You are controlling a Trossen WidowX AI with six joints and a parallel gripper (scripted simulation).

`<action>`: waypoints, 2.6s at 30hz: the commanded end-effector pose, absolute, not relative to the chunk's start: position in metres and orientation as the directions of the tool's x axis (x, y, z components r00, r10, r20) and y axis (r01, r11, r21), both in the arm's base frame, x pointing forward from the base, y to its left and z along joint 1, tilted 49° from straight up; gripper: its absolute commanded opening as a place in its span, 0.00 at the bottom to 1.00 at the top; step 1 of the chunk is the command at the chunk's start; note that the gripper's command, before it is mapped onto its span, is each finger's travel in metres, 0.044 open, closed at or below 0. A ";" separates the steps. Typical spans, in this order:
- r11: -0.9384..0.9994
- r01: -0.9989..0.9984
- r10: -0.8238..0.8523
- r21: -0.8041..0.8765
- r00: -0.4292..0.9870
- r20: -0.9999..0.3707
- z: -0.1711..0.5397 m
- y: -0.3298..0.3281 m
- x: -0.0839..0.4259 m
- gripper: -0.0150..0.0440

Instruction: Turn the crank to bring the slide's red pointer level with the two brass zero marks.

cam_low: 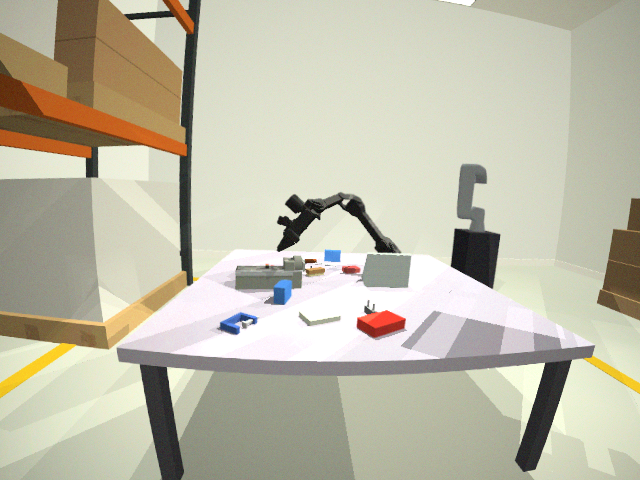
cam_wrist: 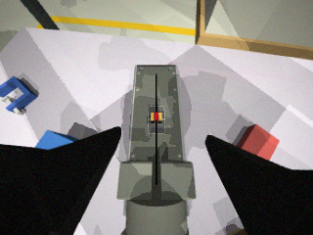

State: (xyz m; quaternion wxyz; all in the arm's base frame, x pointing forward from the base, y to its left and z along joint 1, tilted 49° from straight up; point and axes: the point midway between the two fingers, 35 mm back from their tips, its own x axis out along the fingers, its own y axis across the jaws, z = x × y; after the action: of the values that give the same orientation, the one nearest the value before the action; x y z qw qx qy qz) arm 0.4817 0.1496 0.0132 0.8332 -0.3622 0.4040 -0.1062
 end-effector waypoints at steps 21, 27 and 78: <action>0.716 -0.121 -0.466 -0.688 0.650 -0.600 0.013 0.149 0.482 0.25; 0.715 -0.116 -0.469 -0.689 0.651 -0.597 0.013 0.150 0.482 0.25; 0.716 -0.116 -0.469 -0.689 0.651 -0.597 0.013 0.150 0.482 0.25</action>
State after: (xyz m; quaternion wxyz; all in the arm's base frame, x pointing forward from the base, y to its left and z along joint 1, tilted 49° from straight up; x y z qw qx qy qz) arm 0.4816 0.1501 0.0132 0.8334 -0.3621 0.4039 -0.1056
